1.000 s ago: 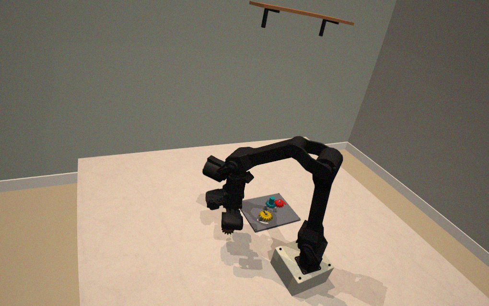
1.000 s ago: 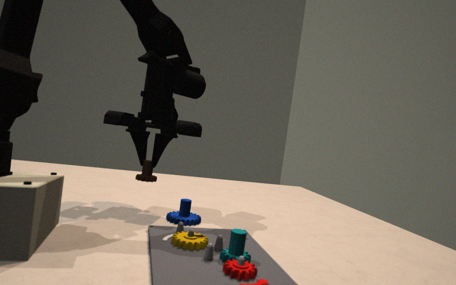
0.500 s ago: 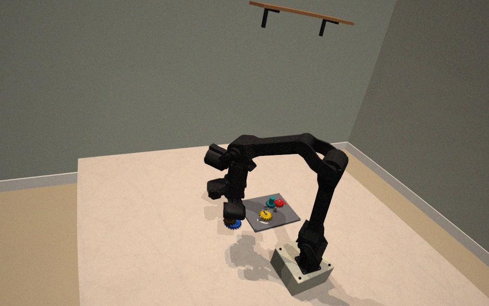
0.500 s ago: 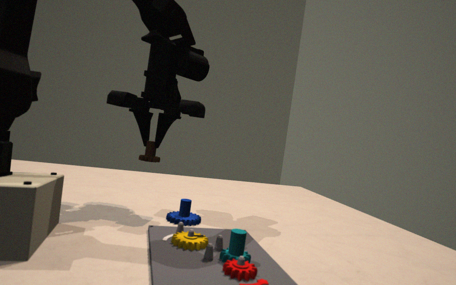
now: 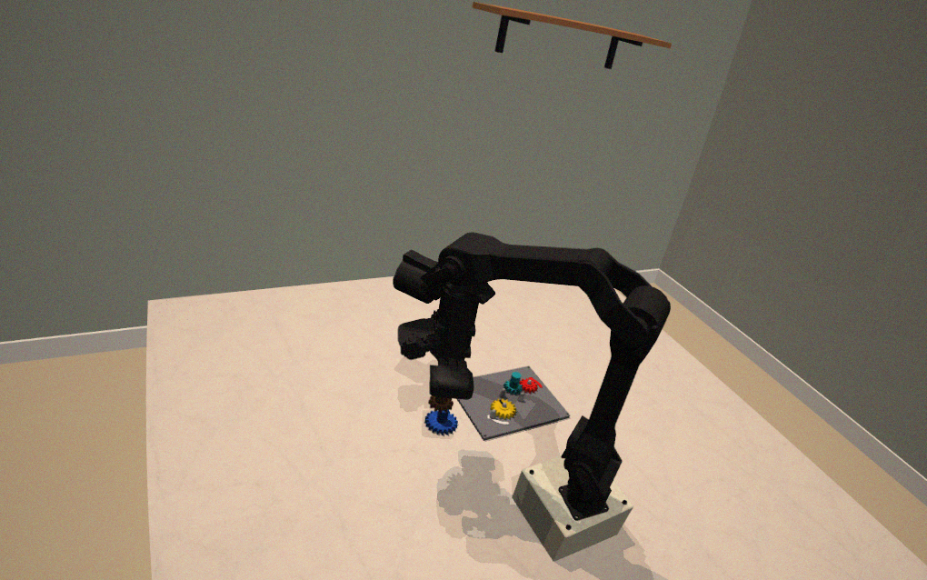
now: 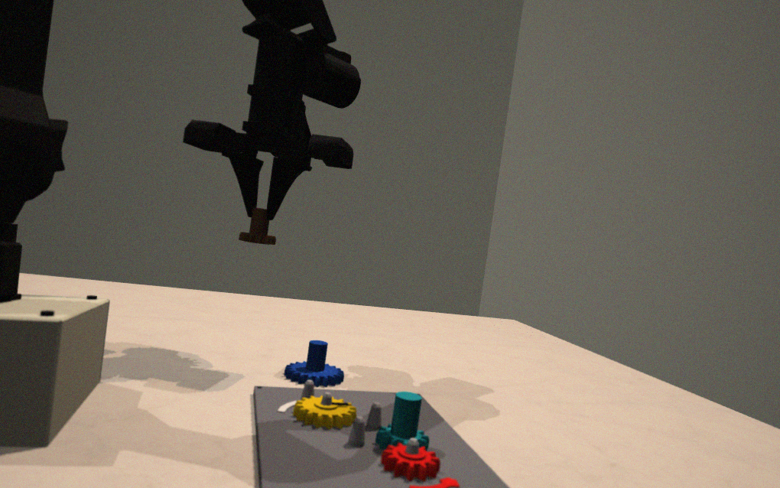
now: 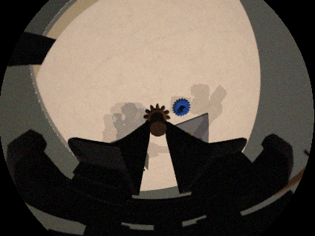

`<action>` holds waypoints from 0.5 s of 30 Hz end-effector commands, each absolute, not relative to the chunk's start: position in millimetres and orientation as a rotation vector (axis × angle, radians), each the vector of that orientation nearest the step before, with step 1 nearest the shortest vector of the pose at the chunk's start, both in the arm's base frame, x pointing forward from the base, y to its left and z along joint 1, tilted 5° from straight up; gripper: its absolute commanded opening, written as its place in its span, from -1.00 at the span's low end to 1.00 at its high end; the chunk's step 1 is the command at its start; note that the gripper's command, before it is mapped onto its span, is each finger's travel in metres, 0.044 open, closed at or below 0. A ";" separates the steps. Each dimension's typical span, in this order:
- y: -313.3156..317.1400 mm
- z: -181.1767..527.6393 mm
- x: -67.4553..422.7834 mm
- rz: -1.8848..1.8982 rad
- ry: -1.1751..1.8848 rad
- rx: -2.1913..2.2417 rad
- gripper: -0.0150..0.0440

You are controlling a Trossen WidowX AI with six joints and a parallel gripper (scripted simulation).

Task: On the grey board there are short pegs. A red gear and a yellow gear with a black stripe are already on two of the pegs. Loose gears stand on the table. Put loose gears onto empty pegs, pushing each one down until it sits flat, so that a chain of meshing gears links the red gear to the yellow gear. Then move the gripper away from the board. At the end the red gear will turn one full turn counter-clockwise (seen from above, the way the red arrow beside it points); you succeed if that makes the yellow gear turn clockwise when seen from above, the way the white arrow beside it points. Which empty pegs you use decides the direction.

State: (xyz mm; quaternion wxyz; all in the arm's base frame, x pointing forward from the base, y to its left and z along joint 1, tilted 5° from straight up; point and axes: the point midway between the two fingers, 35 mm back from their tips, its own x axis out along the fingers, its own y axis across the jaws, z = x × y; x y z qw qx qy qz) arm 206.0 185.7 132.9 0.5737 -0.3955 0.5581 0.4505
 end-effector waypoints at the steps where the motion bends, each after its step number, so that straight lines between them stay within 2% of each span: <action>1: 185.1 138.3 207.1 1.062 1.295 -0.927 -0.49; 15: 168.5 127.0 230.5 1.033 1.308 -0.902 -0.49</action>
